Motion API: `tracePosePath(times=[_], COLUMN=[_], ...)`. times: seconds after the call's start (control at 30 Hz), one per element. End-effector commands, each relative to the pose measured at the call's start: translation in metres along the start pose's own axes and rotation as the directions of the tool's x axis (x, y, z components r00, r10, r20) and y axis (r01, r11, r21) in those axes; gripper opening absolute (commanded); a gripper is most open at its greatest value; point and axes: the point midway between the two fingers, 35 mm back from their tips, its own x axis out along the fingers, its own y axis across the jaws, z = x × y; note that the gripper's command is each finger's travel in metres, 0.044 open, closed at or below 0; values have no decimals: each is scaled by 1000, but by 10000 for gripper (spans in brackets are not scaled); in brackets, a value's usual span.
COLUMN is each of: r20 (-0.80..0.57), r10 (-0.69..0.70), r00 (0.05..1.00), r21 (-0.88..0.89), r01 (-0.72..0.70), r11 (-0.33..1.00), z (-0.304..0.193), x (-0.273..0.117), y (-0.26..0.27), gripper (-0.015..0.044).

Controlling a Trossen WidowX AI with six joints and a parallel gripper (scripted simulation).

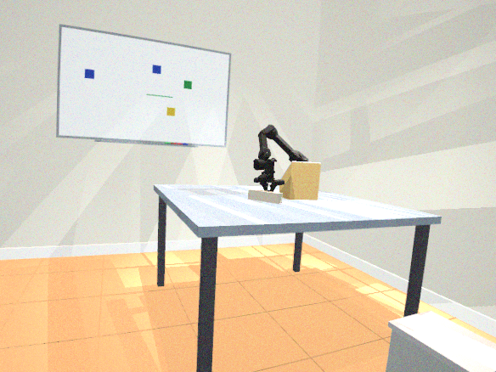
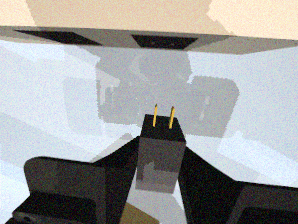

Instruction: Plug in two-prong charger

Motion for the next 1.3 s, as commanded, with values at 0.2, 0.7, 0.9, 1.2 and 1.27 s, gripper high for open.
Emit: tracePosePath(times=[0.2, 0.7, 0.9, 1.2, 1.27], r20=[-5, -4, -4, -4, -4], r10=[-1, -3, -3, -3, -3], r00=[1000, 1000, 1000, 1000, 1000], r21=[-17, -36, -39, -39, -39], r01=[1, 3, 3, 3, 3], r11=[1000, 999, 999, 999, 999], z=[12, 28, 31, 31, 31], x=[1, 1, 1, 1, 1], y=[3, 5, 6, 6, 6], gripper=[0, 0, 0, 0, 0])
